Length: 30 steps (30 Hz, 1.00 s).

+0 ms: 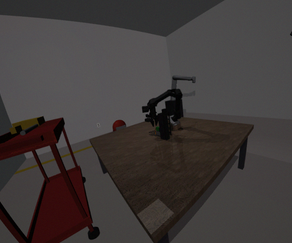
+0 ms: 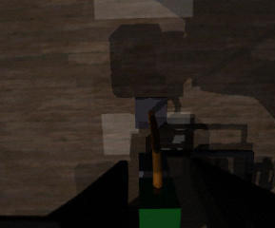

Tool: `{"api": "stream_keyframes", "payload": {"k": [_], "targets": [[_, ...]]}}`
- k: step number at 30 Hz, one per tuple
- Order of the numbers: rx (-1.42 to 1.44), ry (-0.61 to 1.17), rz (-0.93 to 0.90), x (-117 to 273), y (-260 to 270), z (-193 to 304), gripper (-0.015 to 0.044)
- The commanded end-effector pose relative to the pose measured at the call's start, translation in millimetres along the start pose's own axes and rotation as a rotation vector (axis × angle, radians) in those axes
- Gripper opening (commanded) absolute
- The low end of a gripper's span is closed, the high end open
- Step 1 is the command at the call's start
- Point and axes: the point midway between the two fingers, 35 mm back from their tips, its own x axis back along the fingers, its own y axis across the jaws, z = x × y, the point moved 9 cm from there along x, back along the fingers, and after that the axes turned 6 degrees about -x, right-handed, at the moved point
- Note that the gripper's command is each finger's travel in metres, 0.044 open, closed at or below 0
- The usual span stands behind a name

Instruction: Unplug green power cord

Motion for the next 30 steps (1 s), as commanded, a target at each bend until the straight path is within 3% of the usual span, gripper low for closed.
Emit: {"api": "stream_keyframes", "payload": {"k": [1,30], "targets": [[-0.022,0.012,0.008,-1.4,-0.3,-1.5,0.016],[-0.023,0.014,0.009,-1.0,-3.5,38.2,0.016]]}}
